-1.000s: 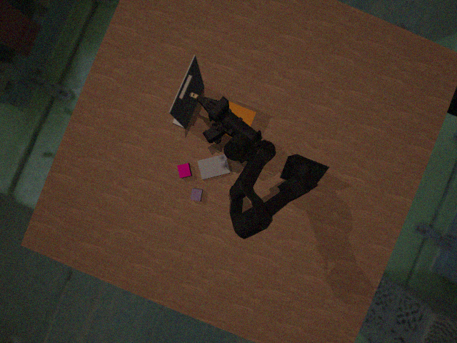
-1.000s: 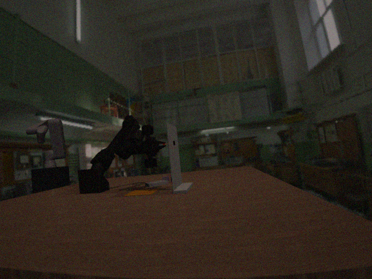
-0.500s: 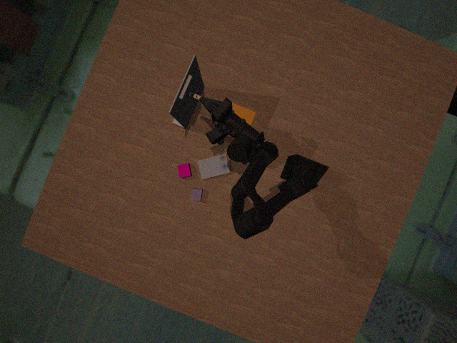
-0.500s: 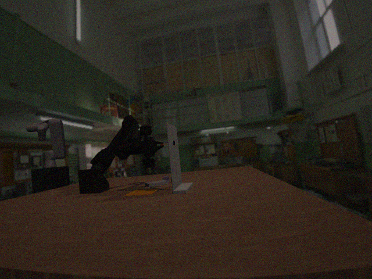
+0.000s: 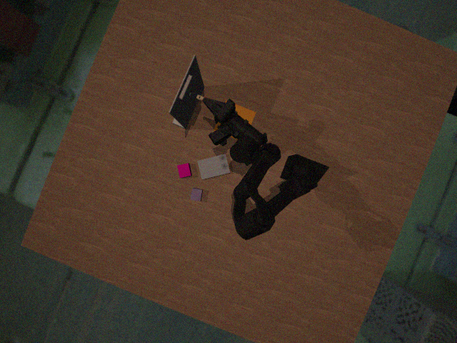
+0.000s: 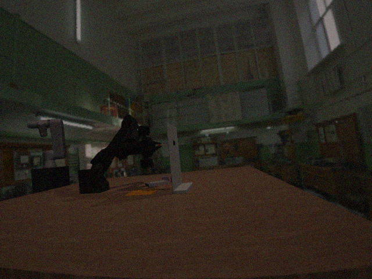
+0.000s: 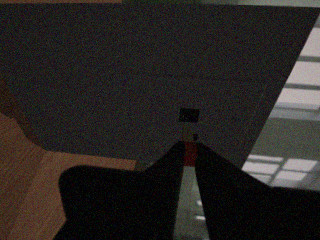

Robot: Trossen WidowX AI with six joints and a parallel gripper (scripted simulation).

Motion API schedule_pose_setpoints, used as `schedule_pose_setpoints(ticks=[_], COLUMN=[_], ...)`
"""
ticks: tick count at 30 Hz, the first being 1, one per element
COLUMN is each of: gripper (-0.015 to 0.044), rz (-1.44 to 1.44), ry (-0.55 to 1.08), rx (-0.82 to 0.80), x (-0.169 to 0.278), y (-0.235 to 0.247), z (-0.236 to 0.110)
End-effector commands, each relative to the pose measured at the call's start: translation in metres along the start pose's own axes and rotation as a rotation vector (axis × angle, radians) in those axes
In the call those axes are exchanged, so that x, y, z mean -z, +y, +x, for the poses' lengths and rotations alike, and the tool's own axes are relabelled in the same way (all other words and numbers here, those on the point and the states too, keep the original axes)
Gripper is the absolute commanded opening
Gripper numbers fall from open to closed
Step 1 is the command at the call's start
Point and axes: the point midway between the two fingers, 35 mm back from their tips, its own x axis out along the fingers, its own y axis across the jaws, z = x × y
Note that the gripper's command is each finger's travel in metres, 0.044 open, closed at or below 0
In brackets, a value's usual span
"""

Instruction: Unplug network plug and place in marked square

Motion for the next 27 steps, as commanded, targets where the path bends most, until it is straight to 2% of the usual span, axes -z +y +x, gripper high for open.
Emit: schedule_pose_setpoints(ticks=[1,27], gripper=[0.0,0.0], rz=[-0.005,-0.005], ry=[0.002,0.016], rx=[-0.007,-0.025], x=[0.001,0.008], y=[0.001,0.0], z=[-0.006,-0.022])
